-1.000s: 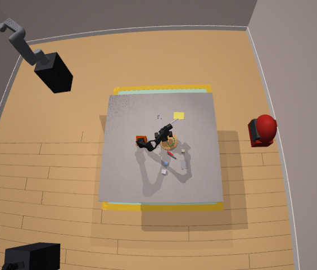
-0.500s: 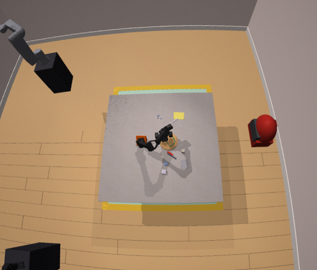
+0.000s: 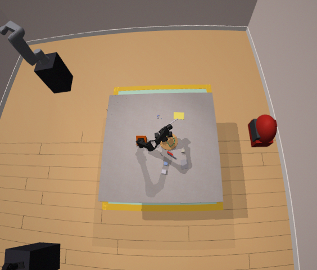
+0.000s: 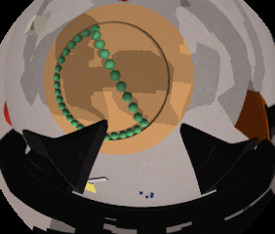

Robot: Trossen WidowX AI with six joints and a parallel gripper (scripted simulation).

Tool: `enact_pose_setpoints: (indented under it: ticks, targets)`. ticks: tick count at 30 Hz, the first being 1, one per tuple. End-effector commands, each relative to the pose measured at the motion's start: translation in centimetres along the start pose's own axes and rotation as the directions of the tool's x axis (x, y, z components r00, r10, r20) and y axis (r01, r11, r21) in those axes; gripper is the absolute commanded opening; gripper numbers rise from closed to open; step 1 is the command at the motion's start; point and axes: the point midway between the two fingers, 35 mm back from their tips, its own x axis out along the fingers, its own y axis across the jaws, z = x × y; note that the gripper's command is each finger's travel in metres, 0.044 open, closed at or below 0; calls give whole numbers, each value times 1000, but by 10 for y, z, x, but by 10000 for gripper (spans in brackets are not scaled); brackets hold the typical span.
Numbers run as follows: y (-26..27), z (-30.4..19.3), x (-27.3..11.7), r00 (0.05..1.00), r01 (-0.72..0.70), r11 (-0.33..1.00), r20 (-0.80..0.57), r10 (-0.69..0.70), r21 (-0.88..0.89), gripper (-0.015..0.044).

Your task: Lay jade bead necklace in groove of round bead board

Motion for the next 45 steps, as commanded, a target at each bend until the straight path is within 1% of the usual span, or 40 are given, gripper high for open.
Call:
enact_pose_setpoints:
  ticks: [1, 17, 19, 21, 24, 26, 29, 33, 38, 39, 45]
  targets:
    - [1, 0, -5, 1000, -3, 1000, -1, 3, 1, 440]
    - [1, 0, -6, 1000, -4, 1000, -1, 4, 0, 440]
    - [1, 1, -9, 1000, -4, 998, -1, 4, -60, 387]
    - [4, 3, -19, 1000, -4, 973, -1, 4, -232, 335]
    - [7, 8, -33, 1000, -4, 875, -1, 4, -484, 256]
    - [8, 9, -36, 1000, -4, 844, -2, 4, -537, 204]
    - [8, 9, -36, 1000, -4, 844, -2, 4, -537, 125]
    - [8, 9, -35, 1000, -4, 844, -1, 4, -536, 120]
    - [8, 9, -20, 1000, -4, 844, -1, 4, -536, 120]
    - [10, 9, -28, 1000, -13, 851, -8, 10, -526, 120]
    - [10, 9, -23, 1000, -12, 849, -7, 9, -528, 120]
